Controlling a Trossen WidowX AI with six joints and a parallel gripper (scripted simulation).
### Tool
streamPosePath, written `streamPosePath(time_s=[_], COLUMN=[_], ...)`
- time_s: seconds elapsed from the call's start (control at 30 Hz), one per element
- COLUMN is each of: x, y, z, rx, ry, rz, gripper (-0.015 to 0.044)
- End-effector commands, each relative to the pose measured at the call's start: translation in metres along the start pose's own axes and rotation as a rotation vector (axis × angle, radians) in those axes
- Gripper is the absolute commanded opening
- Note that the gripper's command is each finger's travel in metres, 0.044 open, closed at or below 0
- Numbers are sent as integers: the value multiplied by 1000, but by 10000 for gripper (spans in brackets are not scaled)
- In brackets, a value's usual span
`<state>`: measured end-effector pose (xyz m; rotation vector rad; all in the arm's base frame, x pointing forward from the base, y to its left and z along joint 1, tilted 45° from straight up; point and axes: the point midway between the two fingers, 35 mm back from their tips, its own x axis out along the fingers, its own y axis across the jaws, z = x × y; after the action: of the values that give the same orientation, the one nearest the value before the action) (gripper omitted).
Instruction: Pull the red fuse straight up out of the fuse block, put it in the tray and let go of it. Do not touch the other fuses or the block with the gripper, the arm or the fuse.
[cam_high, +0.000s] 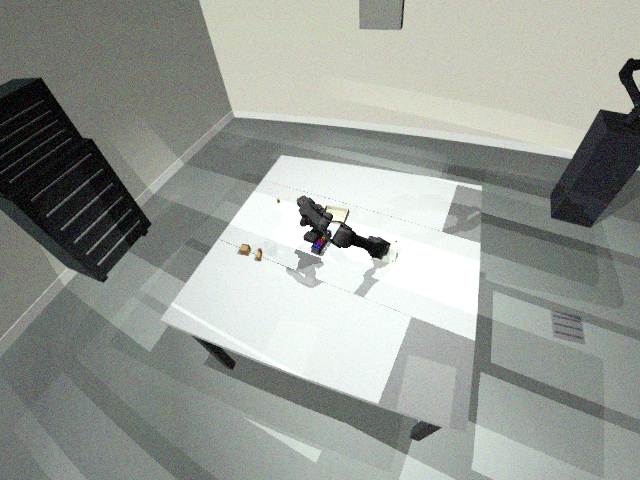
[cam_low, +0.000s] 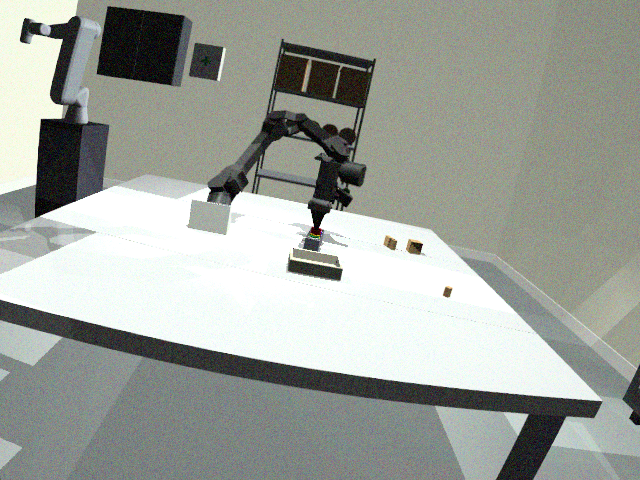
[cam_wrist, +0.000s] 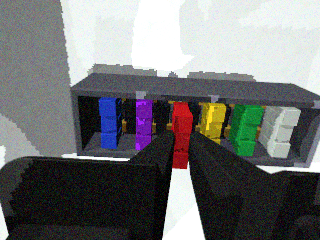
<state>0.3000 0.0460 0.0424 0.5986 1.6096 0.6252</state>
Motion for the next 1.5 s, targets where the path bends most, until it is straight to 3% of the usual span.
streamPosePath(time_s=[0.0, 1.47], x=[-3, -28], y=[0, 0], z=[1, 0], rx=[-9, -4], ry=[-2, -1], rz=[-6, -3], gripper=[0, 0])
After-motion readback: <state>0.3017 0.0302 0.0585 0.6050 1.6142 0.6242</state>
